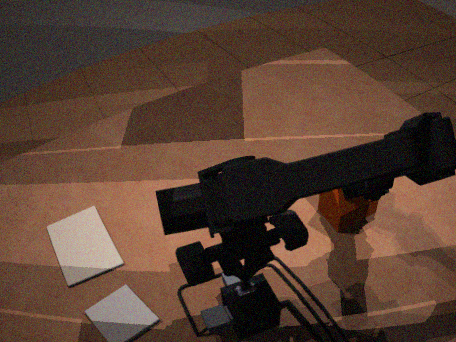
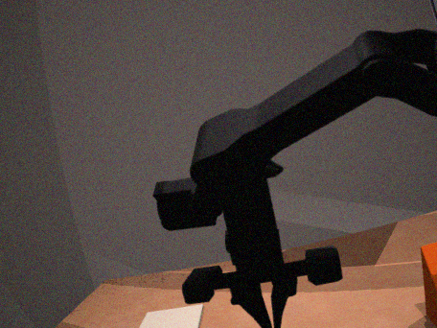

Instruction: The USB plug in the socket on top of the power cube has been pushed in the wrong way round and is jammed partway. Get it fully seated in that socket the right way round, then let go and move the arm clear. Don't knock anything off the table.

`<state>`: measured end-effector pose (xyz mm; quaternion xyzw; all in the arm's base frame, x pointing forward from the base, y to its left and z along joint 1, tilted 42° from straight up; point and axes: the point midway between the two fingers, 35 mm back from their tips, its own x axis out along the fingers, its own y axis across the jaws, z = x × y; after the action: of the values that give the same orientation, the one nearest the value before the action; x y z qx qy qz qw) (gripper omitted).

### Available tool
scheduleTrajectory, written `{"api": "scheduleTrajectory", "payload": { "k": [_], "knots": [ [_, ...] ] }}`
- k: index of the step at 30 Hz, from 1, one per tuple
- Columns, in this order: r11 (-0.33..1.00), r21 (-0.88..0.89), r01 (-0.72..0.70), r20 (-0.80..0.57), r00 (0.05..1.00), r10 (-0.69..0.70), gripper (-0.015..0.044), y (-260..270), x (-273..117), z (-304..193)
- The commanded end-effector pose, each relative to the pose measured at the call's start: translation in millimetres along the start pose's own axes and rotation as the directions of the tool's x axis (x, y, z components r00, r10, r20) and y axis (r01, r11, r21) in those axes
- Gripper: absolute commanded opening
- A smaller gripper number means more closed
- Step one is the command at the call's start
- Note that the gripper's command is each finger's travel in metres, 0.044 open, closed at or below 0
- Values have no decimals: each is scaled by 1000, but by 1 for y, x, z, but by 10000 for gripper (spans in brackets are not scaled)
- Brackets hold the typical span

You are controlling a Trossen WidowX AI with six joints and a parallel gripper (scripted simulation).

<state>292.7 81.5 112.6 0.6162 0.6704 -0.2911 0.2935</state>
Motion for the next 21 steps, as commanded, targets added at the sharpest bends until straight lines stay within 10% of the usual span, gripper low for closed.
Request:
{"api": "scheduleTrajectory", "payload": {
  "k": [1,21],
  "knots": [
    [1000,3,-1,-1,1000,1,0,0,1,0],
    [1000,3,-1,-1,1000,1,0,0,3,0]
  ]
}}
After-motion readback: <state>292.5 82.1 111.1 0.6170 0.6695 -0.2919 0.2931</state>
